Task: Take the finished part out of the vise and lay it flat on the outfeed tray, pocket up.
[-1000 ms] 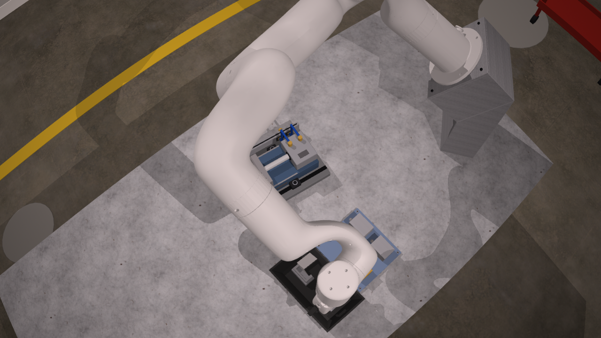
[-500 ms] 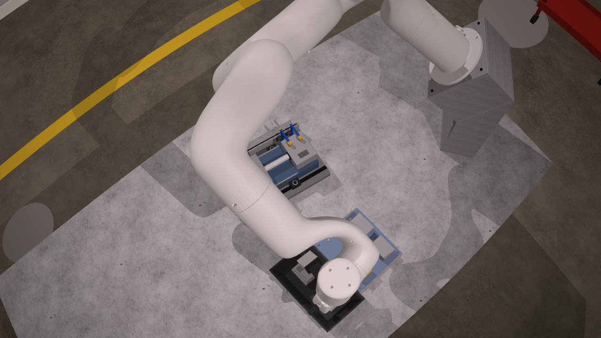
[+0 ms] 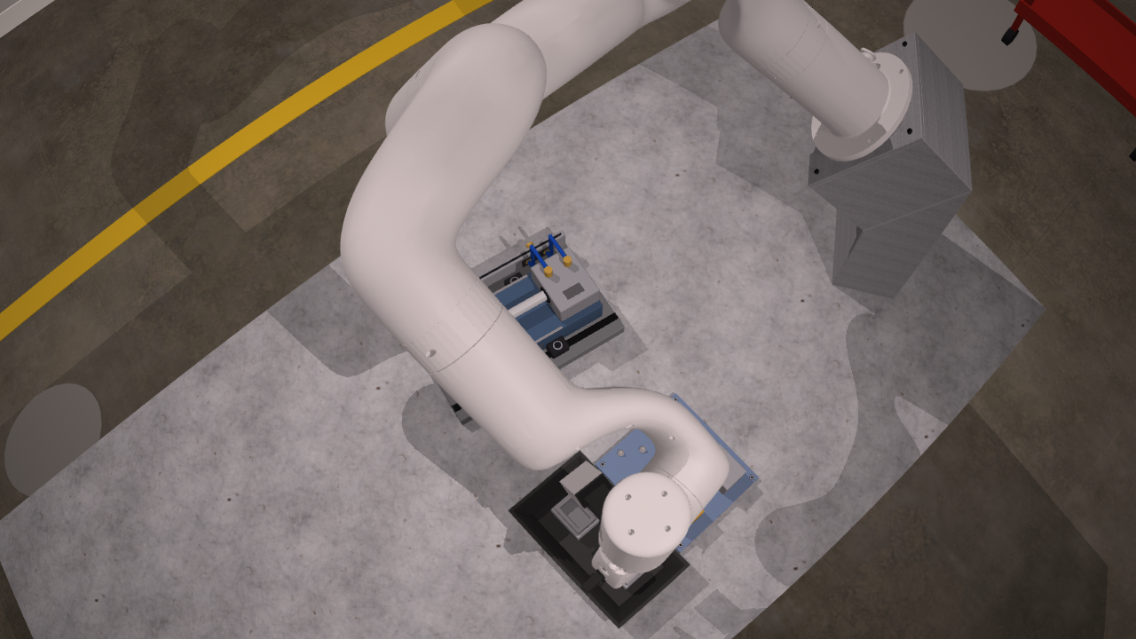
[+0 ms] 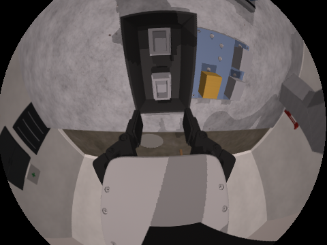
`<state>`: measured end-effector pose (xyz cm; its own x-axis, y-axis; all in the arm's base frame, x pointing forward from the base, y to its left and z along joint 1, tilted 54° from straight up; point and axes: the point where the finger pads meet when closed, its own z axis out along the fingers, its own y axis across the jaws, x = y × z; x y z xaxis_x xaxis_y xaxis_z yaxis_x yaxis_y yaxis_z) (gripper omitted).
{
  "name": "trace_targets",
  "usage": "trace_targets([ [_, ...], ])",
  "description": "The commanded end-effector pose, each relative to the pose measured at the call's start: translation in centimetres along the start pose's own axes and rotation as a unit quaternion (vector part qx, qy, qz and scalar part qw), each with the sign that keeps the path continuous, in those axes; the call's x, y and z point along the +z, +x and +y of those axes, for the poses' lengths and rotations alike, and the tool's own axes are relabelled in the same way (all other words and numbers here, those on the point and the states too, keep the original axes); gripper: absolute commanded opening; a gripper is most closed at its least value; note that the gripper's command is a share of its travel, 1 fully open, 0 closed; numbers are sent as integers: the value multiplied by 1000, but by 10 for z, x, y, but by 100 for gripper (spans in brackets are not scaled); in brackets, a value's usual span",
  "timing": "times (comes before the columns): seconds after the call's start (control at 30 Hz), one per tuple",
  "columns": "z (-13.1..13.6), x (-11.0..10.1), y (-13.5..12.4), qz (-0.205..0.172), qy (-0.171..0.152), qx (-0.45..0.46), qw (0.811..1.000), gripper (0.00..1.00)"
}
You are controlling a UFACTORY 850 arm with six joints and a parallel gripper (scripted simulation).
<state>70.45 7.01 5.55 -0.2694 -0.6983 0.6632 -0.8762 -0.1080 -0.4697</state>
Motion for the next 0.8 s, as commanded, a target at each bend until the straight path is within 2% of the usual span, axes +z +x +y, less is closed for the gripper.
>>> trace_targets([
  [0.0, 0, -26, 0, 0, 0, 0, 1000, 69],
  [0.3, 0, -46, 0, 0, 0, 0, 1000, 69],
  [0.5, 0, -49, 0, 0, 0, 0, 1000, 69],
  [0.53, 0, -49, 0, 0, 0, 0, 1000, 0],
  [0.77, 0, -49, 0, 0, 0, 0, 1000, 0],
])
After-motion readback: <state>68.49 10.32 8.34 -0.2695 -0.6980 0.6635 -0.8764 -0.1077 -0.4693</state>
